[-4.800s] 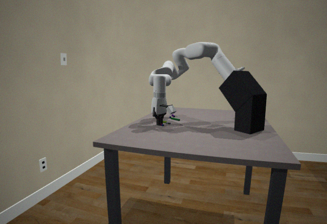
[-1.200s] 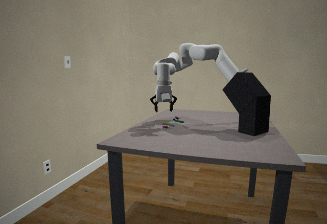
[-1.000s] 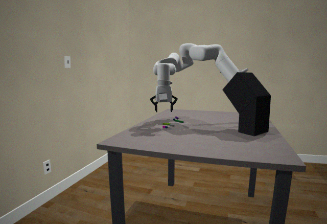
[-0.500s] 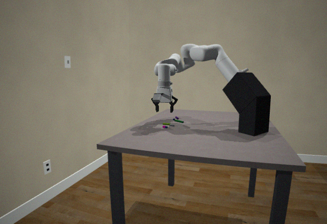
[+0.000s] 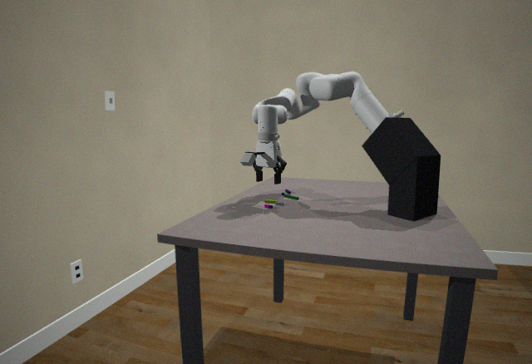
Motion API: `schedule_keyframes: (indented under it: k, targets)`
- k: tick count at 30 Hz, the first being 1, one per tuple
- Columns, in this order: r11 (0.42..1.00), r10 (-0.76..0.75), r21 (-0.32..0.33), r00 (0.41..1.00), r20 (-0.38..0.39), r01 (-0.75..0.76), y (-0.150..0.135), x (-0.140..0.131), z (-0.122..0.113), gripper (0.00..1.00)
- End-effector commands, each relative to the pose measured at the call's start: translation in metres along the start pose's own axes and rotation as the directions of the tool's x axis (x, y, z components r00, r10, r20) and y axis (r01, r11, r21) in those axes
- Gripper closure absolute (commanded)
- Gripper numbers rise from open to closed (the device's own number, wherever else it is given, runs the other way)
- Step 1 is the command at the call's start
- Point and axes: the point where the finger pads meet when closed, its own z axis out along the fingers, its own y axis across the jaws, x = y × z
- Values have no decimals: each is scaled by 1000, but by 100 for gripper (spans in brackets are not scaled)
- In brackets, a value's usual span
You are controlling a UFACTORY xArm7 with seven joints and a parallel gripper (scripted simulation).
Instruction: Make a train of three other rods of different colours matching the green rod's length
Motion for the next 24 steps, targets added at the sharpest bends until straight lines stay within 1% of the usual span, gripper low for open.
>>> schedule_keyframes:
  k: [1, 3, 4, 8, 13, 18, 20, 21, 22, 24]
  targets:
    - [986, 165, -9, 986, -6, -165, 2, -3, 0, 0]
    - [986, 165, -9, 986, -6, -165, 2, -3, 0, 0]
    - [970, 243, -9, 970, -7, -244, 3, -5, 1, 0]
    - [943, 333, -8, 943, -7, -334, 4, -7, 2, 0]
    - [889, 458, -7, 889, -8, -458, 5, -11, 3, 0]
    - [819, 574, -5, 819, -9, -574, 6, -14, 4, 0]
    - [819, 574, -5, 819, -9, -574, 6, -14, 4, 0]
    - [780, 625, -5, 780, -9, -625, 7, -16, 4, 0]
    - [756, 655, -4, 756, -9, -655, 7, -17, 4, 0]
    - [726, 687, -4, 726, -9, -687, 8, -18, 5, 0]
